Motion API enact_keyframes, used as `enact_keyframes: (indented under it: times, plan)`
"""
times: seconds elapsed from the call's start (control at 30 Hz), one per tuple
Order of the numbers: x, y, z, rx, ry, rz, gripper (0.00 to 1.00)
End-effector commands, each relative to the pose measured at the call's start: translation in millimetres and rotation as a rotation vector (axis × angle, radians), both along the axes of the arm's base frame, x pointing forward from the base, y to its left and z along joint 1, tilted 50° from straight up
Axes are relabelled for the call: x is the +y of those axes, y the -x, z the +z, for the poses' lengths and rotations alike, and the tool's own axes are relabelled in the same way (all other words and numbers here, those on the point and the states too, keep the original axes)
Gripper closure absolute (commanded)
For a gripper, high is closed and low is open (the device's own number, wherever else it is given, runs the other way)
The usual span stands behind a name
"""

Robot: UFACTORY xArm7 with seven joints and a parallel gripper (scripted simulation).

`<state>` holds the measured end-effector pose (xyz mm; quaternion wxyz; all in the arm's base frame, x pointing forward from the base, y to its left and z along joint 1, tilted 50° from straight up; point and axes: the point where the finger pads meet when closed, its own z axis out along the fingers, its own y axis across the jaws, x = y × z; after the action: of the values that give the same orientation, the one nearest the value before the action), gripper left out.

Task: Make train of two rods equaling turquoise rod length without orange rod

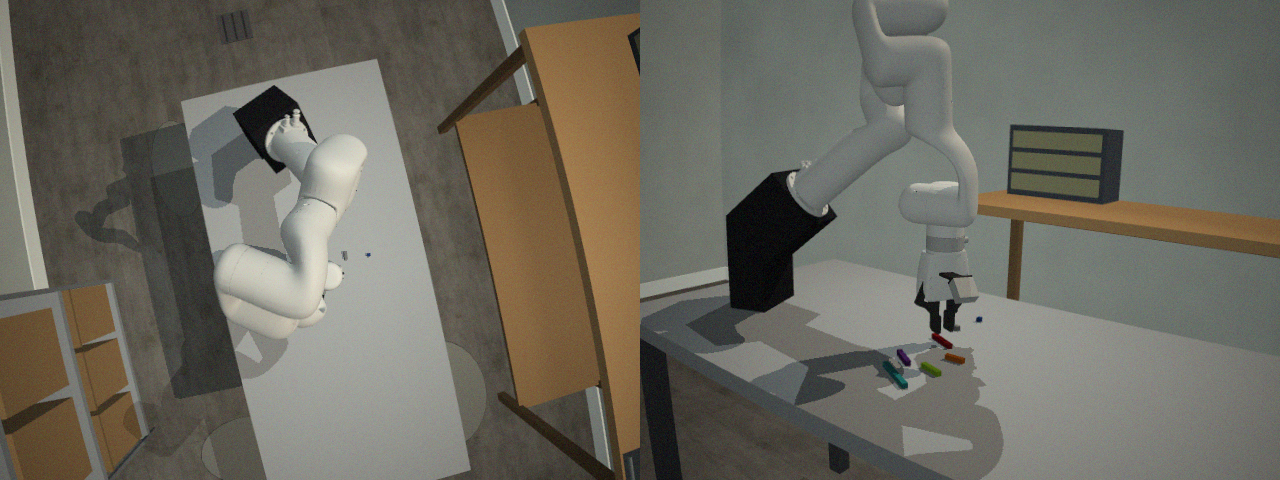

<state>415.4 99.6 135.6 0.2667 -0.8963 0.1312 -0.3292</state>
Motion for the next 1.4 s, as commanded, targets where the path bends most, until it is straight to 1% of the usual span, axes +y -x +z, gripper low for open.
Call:
enact_keyframes:
  times: [0.0,0.4,1.37]
  plan:
    - [1.8,-3.8,-3.1,-0.001,-0.001,0.000,0.76]
    - [3.7,-7.1,-6.3,-0.001,-0.001,0.000,0.76]
    - [3.7,-7.2,-6.4,-0.001,-0.001,0.000,0.76]
